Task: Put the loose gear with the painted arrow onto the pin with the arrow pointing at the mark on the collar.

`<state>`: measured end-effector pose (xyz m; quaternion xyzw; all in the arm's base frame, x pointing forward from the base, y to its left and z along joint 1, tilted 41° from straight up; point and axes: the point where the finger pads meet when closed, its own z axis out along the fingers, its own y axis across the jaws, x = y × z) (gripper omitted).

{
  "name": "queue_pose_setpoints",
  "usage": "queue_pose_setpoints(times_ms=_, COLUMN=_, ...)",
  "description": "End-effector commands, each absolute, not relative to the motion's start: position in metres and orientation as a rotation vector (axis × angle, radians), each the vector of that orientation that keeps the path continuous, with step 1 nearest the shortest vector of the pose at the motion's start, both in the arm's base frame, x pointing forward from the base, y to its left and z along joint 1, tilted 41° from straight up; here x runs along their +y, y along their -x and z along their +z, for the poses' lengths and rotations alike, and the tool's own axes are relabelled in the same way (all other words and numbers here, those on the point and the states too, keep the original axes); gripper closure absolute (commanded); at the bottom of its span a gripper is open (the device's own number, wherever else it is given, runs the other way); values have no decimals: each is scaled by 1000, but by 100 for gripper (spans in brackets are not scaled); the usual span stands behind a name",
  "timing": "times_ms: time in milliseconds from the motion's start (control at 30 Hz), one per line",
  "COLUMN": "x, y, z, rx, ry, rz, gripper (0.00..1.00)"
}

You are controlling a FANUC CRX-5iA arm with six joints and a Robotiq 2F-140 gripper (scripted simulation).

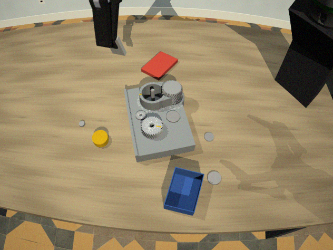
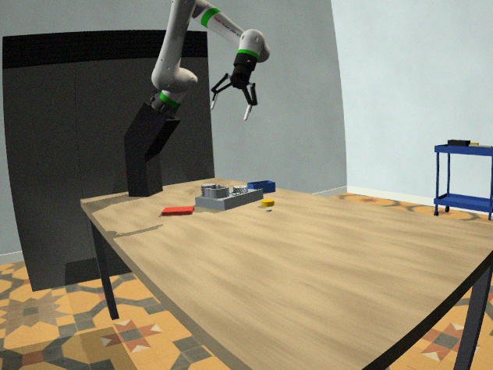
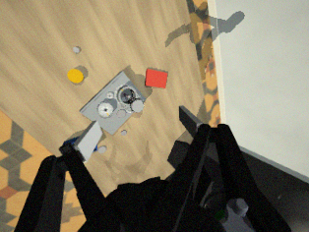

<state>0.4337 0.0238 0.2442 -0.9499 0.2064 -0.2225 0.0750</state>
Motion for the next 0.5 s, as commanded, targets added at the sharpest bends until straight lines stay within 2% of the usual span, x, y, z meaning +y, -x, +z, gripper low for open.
queue_pose_setpoints(times_ms=0, x=31, y=-437, z=239, rx=601, ry=2841, rz=-659, gripper=0)
queue_pose_setpoints(times_ms=100, x=83, y=-461, z=194, rx=474, ry=2752, rz=-601, gripper=0)
queue_pose_setpoints(times_ms=467, x=155, y=-512, z=106, rx=433, ry=2509, rz=-655, gripper=0)
